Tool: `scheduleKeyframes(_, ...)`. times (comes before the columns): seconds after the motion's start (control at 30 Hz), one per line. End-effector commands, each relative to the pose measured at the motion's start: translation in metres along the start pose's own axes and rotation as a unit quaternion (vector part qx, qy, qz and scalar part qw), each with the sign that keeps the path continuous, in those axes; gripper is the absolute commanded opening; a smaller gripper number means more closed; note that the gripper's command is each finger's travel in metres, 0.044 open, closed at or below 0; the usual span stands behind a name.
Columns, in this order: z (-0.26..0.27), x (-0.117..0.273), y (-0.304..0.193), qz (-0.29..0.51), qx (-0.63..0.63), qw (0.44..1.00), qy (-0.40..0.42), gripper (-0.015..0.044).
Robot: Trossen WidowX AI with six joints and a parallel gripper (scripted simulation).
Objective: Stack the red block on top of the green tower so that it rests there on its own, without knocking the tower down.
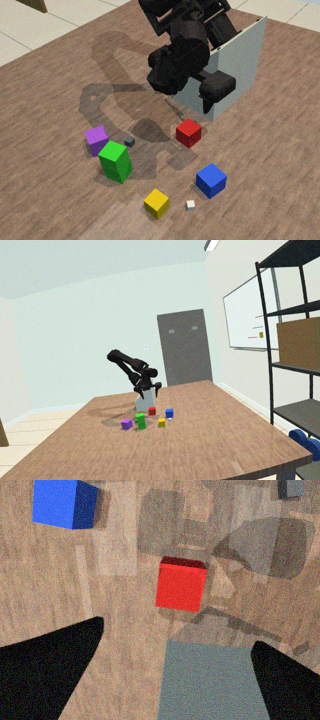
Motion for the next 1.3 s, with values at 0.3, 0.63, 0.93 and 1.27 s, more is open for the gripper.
scheduleKeyframes(0.3, 0.002, -0.035, 0.002, -0.014, 0.012, 1.000, -0.007, 0.0440)
scheduleKeyframes(0.63, 0.002, -0.058, 0.003, -0.015, 0.012, 1.000, -0.008, 0.0440)
scheduleKeyframes(0.93, 0.002, -0.072, 0.004, -0.015, 0.012, 1.000, -0.008, 0.0440)
scheduleKeyframes(1.27, 0.002, -0.088, 0.005, -0.015, 0.012, 1.000, -0.008, 0.0440)
Point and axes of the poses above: the point midway between the two fingers, 35 mm back from their tips, its own x axis back along the fingers, its own z axis across the jaws, y = z × x, the point moved 7 cm from there along x, back along the fingers, and after that the axes turned 15 degrees about -x, right-handed, at the moved point
